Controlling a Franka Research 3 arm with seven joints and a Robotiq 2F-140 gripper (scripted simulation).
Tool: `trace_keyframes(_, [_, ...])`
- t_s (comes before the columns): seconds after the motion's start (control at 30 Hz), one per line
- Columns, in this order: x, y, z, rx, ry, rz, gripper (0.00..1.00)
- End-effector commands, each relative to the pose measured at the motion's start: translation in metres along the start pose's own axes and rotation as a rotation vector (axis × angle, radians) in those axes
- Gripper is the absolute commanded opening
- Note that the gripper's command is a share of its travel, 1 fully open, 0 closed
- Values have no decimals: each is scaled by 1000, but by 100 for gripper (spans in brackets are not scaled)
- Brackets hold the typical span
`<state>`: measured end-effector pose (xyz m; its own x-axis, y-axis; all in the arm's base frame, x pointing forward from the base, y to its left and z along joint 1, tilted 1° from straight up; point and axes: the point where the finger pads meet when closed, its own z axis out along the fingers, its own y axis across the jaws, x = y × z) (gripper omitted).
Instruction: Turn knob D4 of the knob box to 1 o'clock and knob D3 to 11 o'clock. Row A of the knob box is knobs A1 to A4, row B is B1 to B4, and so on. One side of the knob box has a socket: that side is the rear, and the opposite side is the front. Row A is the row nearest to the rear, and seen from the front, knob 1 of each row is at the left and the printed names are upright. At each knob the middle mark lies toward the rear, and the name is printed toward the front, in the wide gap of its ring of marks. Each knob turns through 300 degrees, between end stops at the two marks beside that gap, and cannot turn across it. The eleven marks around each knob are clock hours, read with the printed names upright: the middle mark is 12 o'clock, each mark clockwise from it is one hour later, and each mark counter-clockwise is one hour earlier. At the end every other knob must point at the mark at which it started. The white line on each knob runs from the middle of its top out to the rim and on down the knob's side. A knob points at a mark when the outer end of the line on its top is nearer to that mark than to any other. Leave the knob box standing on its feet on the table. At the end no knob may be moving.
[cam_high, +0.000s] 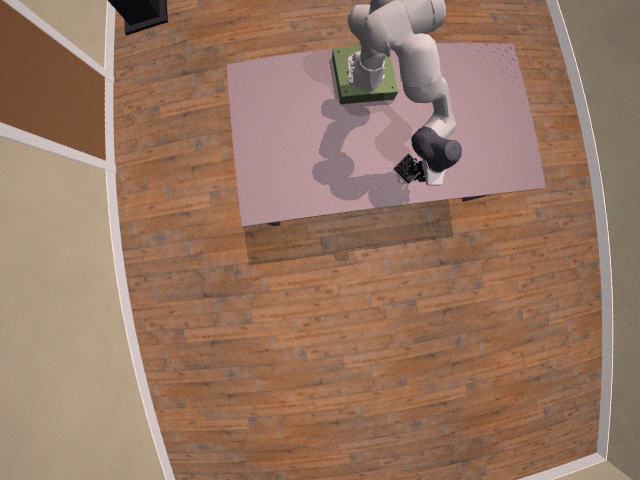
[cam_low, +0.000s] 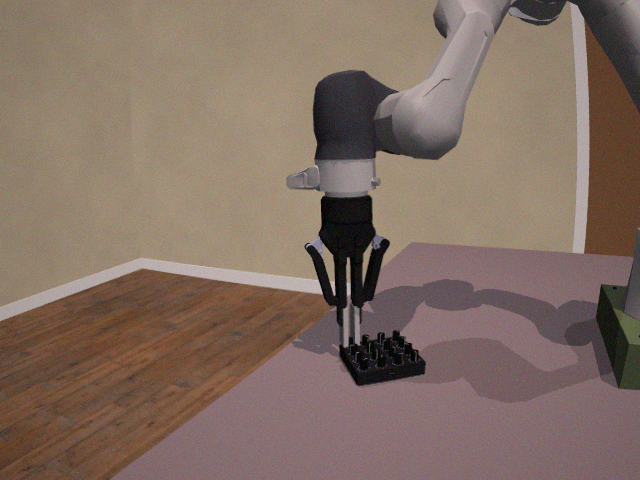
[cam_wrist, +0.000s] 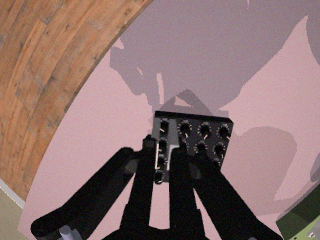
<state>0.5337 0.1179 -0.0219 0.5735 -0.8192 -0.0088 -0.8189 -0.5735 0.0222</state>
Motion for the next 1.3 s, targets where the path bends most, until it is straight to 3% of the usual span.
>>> trace_keyframes(0.0, [0,-2,0,4,1,4,5])
trace_keyframes(1.27, [0,-2,0,4,1,-61,5])
